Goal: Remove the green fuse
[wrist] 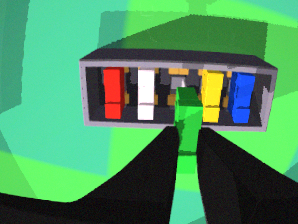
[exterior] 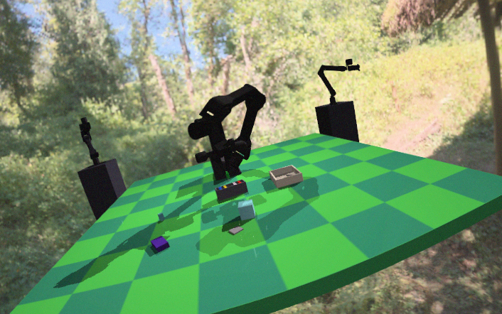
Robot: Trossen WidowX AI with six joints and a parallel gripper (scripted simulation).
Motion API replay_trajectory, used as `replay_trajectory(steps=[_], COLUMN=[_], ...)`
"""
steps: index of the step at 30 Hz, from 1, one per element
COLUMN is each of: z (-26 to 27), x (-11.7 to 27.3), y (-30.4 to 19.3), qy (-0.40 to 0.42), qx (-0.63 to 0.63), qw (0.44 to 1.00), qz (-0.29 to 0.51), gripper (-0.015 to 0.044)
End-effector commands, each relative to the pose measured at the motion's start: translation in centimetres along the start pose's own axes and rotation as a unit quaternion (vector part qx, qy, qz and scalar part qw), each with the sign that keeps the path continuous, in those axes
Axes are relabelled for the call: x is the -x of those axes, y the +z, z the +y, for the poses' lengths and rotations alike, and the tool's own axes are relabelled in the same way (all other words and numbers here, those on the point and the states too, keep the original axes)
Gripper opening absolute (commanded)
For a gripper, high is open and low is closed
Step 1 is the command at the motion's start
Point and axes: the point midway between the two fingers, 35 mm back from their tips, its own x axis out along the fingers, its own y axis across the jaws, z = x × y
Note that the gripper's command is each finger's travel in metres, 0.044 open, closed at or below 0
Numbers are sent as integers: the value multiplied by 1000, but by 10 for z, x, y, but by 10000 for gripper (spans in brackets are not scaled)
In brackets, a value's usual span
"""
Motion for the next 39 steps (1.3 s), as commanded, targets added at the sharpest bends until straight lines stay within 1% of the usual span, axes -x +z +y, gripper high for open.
replay_trajectory(steps=[1,4,6,18,30,39], z=[0,1,10,107,208,213], x=[6,8,9,11,9,3], y=[0,0,5,34,32,31], qy=[-2,-2,-4,-10,3,4], qx=[2,2,1,0,2,2], qw=[1000,1000,1000,1000,1000,1000], qz=[1,2,2,1,1,1], gripper=[0,0,0,0,0,0])
